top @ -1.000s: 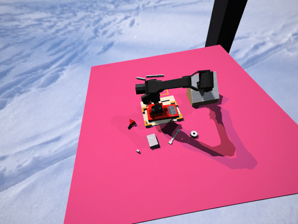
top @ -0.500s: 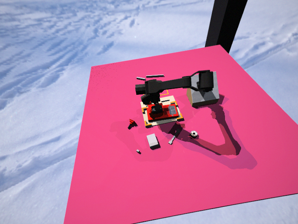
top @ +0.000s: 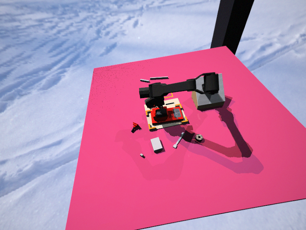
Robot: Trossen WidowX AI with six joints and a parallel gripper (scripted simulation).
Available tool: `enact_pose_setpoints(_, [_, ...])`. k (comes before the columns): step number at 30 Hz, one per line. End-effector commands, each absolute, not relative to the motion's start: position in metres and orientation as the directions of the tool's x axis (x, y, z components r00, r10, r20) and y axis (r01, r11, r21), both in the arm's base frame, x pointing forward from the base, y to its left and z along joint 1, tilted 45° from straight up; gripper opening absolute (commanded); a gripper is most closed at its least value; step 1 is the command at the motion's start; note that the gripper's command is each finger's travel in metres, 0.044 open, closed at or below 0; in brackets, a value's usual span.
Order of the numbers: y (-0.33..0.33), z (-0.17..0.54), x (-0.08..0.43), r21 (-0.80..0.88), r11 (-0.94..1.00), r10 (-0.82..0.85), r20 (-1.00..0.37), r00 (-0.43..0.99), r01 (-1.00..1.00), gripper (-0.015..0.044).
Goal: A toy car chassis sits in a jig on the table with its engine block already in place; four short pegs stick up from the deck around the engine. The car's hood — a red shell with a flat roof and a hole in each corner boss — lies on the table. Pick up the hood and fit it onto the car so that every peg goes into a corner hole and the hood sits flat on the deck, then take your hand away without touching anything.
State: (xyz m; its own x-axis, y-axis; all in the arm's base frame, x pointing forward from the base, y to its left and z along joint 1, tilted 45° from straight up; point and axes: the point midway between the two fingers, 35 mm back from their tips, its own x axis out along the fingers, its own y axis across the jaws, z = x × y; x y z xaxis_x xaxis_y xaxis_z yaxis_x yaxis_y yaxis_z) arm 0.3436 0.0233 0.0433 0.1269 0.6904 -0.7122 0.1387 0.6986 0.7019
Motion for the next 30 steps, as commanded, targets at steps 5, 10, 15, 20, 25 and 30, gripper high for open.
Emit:
enact_pose_setpoints(5, [0.0262, 0.0410, 0.3445, 0.706, 0.694, 0.694, -0.708, 0.129, 0.141, 0.0000])
enact_pose_setpoints(10, [0.0276, 0.0396, 0.3448, 0.706, 0.694, 0.694, -0.708, 0.129, 0.141, 0.0000])
enact_pose_setpoints(15, [0.0289, 0.0382, 0.3450, 0.706, 0.694, 0.694, -0.708, 0.129, 0.141, 0.0000])
enact_pose_setpoints(20, [0.0302, 0.0368, 0.3452, 0.706, 0.694, 0.695, -0.708, 0.129, 0.141, 0.0000])
enact_pose_setpoints(25, [0.0315, 0.0353, 0.3454, 0.706, 0.694, 0.695, -0.708, 0.129, 0.141, 0.0000])
enact_pose_setpoints(30, [0.0325, 0.0343, 0.3456, 0.706, 0.694, 0.694, -0.708, 0.129, 0.141, 0.0000])
